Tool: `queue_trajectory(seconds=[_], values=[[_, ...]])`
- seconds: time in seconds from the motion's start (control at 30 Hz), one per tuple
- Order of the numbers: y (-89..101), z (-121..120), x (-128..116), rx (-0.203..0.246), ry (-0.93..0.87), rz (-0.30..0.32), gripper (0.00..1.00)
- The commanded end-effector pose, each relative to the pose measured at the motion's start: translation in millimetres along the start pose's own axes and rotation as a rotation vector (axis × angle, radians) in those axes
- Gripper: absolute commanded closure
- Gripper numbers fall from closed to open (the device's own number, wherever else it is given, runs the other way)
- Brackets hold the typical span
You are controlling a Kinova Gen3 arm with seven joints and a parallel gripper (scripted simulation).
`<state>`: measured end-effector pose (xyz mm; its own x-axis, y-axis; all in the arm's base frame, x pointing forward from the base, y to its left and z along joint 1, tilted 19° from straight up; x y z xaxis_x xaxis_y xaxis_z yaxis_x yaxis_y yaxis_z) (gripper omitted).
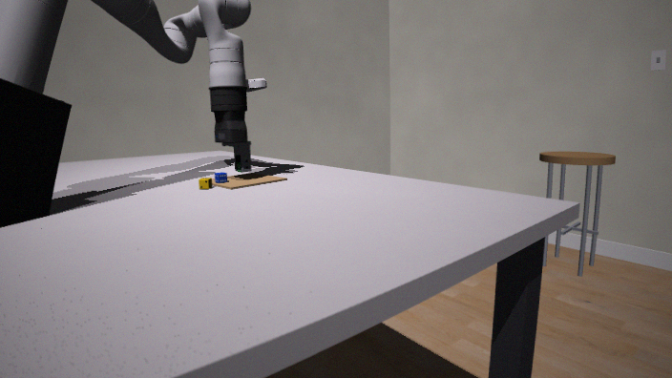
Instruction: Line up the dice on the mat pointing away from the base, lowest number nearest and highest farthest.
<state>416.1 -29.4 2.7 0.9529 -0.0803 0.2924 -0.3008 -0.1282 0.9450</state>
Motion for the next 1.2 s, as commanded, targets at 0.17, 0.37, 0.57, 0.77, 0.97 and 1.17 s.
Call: queue_trajectory(seconds=[0.17, 0.37, 0.57, 0.77, 0.97, 1.17], values=[[-11.7, 0.9, -2.2, -0.004, 0.003, -0.007, 0.6], [-11.8, 0.9, -2.2, -0.004, 0.003, -0.007, 0.6], [-11.8, 0.9, -2.2, -0.004, 0.003, -0.007, 0.6], [-11.8, 0.9, -2.2, -0.004, 0.003, -0.007, 0.6], [-11.8, 0.9, -2.2, -0.004, 0.003, -0.007, 0.6], [-11.8, 0.9, -2.2, -0.004, 0.003, -0.007, 0.6]])
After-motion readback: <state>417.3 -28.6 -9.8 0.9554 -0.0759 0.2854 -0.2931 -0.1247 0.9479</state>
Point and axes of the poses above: the point where the finger pads meet when closed, its own y axis back along the fingers, its own z axis across the jaws, x = y × z, the point moved 3 cm from there along y, back along the fingers, and after that the axes turned 2 degrees about y, right-handed, at the moved point
